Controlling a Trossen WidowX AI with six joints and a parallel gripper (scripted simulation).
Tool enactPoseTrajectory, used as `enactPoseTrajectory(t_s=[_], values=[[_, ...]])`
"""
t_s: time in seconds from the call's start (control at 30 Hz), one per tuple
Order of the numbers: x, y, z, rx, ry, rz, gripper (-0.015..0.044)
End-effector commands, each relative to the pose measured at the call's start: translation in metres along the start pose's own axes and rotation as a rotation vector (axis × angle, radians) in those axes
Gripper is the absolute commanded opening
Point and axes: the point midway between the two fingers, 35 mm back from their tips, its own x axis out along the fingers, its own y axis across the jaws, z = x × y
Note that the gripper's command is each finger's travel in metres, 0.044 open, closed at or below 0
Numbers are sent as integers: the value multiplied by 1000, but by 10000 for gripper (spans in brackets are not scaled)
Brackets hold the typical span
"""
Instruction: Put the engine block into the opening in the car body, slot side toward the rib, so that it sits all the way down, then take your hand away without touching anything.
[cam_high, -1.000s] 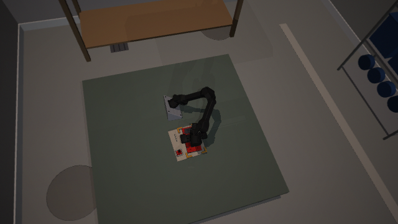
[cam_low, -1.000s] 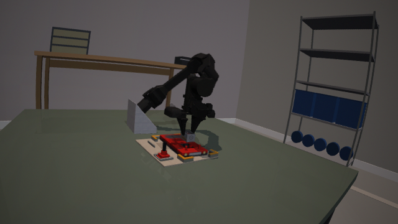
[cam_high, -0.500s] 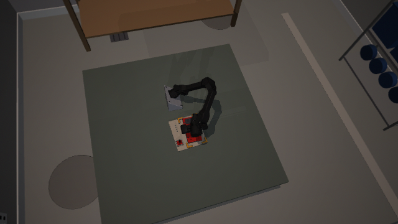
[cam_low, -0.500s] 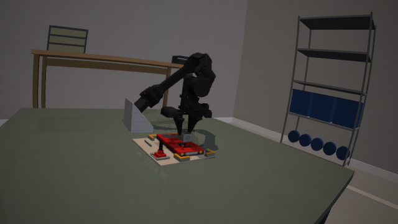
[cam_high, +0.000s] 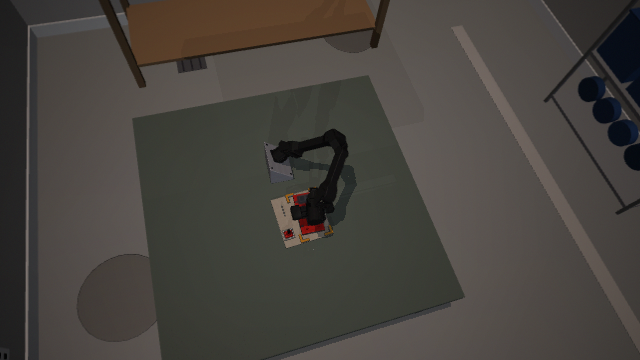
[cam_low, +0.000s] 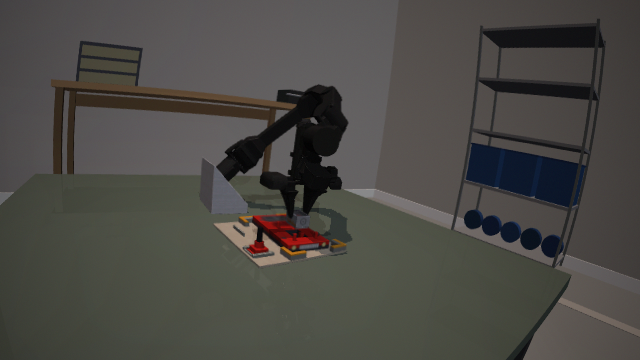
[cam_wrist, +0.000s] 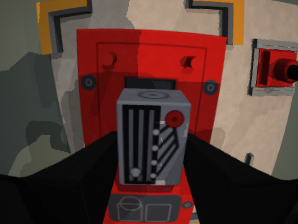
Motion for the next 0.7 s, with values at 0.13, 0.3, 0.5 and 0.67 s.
enactPoseTrajectory(t_s=[0.13, 0.3, 0.5, 0.67], values=[[0, 1, 1, -8, -2, 3, 158], [0, 1, 1, -8, -2, 3, 158], [0, 1, 1, 28, -2, 3, 158], [2, 1, 1, 30, -2, 3, 158]])
